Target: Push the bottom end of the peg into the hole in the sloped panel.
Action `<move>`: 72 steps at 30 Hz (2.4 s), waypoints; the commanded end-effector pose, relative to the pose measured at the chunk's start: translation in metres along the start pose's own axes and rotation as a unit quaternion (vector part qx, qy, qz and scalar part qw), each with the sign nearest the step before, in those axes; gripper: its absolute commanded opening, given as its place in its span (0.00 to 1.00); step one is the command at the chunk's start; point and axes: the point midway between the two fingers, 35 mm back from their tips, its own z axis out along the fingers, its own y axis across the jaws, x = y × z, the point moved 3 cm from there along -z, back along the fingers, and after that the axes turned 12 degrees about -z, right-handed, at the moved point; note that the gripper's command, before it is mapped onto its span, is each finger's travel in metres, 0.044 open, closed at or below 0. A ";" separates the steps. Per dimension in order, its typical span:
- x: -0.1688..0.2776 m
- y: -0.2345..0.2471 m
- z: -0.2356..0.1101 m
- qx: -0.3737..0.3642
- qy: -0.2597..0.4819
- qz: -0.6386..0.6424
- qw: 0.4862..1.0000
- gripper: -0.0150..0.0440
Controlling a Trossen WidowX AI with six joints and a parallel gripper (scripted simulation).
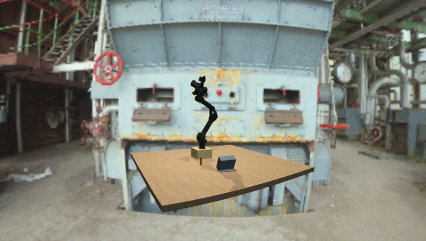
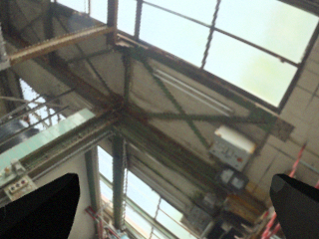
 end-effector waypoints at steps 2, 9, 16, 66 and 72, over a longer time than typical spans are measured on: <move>-0.001 -0.002 0.000 -0.001 0.000 0.001 1.000 1.00; -0.015 -0.023 0.005 -0.003 -0.009 -0.002 1.000 1.00; -0.030 -0.047 0.008 0.010 -0.028 -0.025 0.999 1.00; -0.033 -0.269 0.027 0.250 0.010 -0.248 0.936 1.00; -0.023 -0.295 0.025 0.282 0.043 -0.282 0.916 1.00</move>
